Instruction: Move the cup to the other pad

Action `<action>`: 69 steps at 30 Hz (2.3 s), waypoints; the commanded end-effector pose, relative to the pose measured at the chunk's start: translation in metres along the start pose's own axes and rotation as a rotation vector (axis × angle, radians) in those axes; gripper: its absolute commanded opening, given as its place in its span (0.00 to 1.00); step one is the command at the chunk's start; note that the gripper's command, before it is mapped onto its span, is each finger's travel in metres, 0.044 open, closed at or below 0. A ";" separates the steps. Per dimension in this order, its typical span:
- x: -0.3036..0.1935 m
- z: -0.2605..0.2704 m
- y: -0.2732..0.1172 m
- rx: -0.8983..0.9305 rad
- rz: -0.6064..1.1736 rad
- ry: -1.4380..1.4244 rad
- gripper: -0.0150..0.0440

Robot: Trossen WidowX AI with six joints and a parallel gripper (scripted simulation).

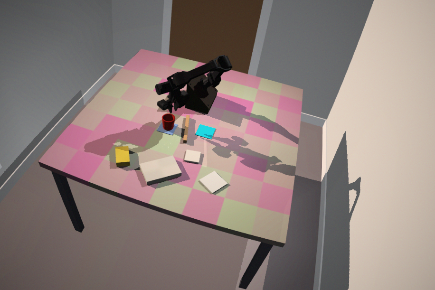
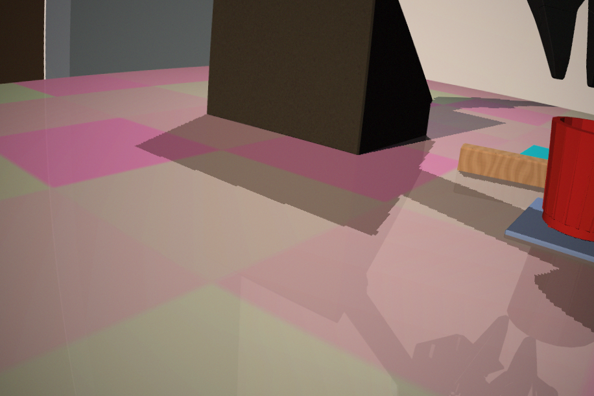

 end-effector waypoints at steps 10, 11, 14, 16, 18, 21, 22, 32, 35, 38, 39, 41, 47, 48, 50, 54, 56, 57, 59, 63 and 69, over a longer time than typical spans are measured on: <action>0.001 -0.002 0.015 0.005 -0.006 -0.007 0.50; 0.001 -0.002 0.017 0.005 -0.006 -0.007 0.50; 0.001 -0.002 0.022 0.005 -0.006 -0.007 0.50; 0.001 -0.002 0.025 0.005 -0.006 -0.007 0.50; 0.001 -0.002 0.029 0.005 -0.007 -0.007 0.50; 0.001 -0.002 0.033 0.005 -0.007 -0.007 0.50; 0.001 -0.002 0.035 0.006 -0.007 -0.007 0.50; 0.001 -0.001 0.051 0.006 -0.008 -0.008 0.50; 0.001 0.000 0.056 0.007 -0.008 -0.008 0.50; 0.001 0.000 0.060 0.007 -0.009 -0.008 0.50; 0.001 0.001 0.062 0.007 -0.009 -0.008 0.50; 0.001 0.001 0.064 0.007 -0.009 -0.008 0.50; 0.001 0.000 0.062 0.006 -0.006 -0.013 0.37; 0.001 0.000 0.062 0.006 -0.006 -0.013 0.36; 0.001 0.000 0.062 0.006 -0.006 -0.013 0.34; 0.001 0.000 0.062 0.006 -0.006 -0.013 0.29; 0.001 0.000 0.062 0.006 -0.006 -0.013 0.27; 0.001 0.000 0.062 0.006 -0.006 -0.013 0.26; 0.001 0.000 0.062 0.006 -0.006 -0.013 0.25; 0.001 0.000 0.056 0.005 -0.006 -0.012 0.25; 0.000 0.000 0.031 0.006 -0.006 -0.009 0.25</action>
Point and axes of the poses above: the point midway between the two fingers, 35 mm back from their tips, its own y axis out along the fingers, its own z axis across the jaws, x = y × z, the point moved 6 cm from there along -y, back along the fingers, and after that the axes turned 5 degrees about y, right-handed, at the moved point
